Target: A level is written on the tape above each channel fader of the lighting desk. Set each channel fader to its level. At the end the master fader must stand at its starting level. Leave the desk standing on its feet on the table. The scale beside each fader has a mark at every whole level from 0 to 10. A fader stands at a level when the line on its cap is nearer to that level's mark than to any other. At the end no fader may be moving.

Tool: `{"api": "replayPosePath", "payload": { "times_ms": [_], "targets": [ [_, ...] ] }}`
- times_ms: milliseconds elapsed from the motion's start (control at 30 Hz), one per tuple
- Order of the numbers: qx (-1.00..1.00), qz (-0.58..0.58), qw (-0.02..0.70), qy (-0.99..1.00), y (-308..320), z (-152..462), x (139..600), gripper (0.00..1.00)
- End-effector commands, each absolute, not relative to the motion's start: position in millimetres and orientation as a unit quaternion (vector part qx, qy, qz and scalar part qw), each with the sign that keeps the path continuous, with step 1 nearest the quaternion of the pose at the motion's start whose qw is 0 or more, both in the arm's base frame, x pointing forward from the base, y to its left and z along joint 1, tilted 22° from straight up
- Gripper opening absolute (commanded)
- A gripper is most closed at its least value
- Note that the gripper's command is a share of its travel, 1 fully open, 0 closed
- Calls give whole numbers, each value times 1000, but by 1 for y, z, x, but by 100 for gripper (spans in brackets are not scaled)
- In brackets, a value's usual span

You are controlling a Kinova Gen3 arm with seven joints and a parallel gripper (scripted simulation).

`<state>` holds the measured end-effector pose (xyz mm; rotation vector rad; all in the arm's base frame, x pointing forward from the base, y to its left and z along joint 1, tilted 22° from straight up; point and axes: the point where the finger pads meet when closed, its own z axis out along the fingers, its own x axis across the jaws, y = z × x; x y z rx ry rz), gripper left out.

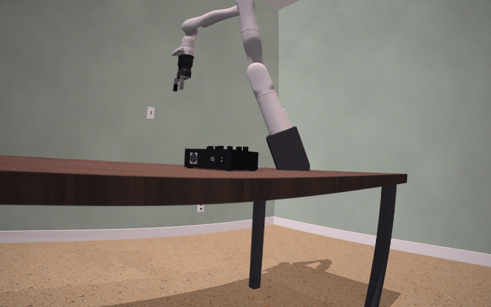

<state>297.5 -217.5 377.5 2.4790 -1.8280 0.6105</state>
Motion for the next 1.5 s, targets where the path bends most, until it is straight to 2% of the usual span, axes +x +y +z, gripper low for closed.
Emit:
{"api": "replayPosePath", "payload": {
  "times_ms": [0, 800, 1100, 1467],
  "targets": [
    [789, 195, 1, -582, -218, 378, 298, 100],
    [814, 182, 14, -551, -208, 367, 305, 100],
    [901, 132, 66, -408, -168, 325, 331, 100],
    [985, 53, 150, -59, -75, 251, 367, 100]
  ]
}}
